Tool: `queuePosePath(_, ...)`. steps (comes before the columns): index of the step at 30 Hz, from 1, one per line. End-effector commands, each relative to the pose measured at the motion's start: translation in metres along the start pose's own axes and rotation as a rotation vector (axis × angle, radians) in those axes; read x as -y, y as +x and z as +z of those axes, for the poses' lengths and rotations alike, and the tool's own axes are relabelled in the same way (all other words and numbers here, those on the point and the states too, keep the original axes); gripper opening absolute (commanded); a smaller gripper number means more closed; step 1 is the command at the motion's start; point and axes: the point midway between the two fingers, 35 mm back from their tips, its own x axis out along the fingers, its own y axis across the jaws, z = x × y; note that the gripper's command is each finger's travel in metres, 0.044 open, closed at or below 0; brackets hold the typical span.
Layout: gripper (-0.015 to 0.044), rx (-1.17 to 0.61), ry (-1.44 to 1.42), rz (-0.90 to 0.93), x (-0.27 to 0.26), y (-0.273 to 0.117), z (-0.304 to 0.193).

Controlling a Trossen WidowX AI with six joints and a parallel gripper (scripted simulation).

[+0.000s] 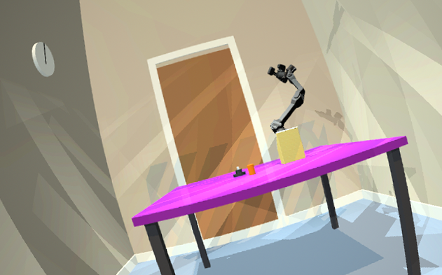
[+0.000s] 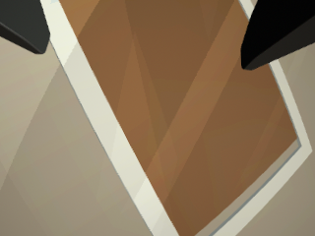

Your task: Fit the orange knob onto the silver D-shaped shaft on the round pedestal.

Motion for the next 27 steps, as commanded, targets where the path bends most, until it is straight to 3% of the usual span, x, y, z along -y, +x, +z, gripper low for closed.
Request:
queuePosePath(1,0.0426,0.000,0.000,0.000,0.000,0.000,0.000)
queuePosePath(16,0.0440,-0.402,0.153,0.167,-0.084,0.078,-0.164)
queuePosePath(27,0.0440,-0.736,0.227,0.315,-0.183,0.079,-0.304)
